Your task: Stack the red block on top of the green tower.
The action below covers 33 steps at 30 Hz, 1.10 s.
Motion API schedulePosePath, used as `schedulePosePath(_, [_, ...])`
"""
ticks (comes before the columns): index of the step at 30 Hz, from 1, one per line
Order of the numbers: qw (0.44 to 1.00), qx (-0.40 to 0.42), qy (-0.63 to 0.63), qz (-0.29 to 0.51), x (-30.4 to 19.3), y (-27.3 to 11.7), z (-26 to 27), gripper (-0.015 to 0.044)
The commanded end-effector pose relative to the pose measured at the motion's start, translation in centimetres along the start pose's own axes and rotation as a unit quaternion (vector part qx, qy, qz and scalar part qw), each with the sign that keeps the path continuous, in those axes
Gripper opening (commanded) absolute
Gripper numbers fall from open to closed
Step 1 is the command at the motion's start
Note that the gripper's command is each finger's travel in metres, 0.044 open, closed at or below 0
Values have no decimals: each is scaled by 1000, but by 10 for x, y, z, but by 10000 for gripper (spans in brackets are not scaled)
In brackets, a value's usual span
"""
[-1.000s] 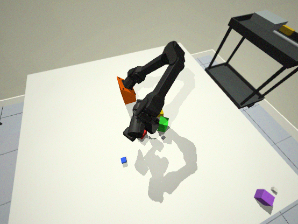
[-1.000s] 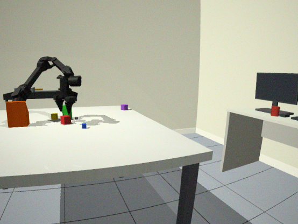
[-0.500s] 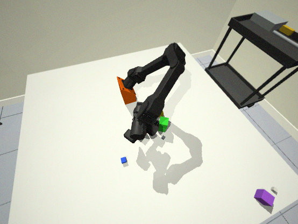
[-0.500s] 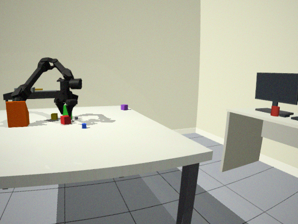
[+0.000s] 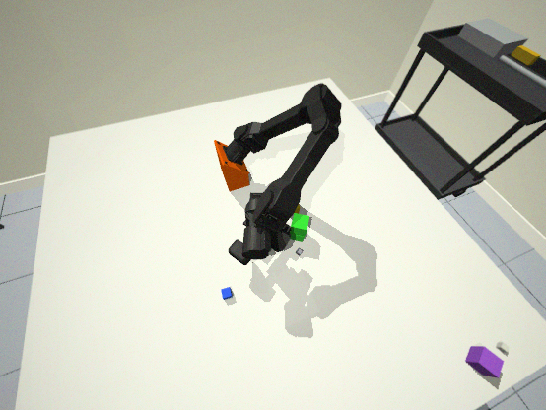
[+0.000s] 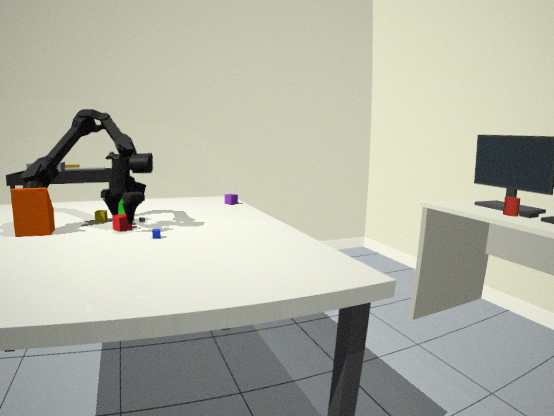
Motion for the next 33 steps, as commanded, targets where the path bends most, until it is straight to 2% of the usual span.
schedulePosePath(1, [1000,5,4,0,-2,9,0,440])
schedulePosePath(25, [1000,6,4,0,-2,20,1,440])
schedulePosePath(33, [1000,6,4,0,-2,20,1,230])
Point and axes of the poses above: the point midway between the two fingers, 35 mm back from their tips, its own y axis out along the fingers, its own z axis across the jaws, x = y × z, the point moved 7 cm from there along -y, back along the fingers, and after that the axes turned 2 degrees about y, right-handed, at the moved point
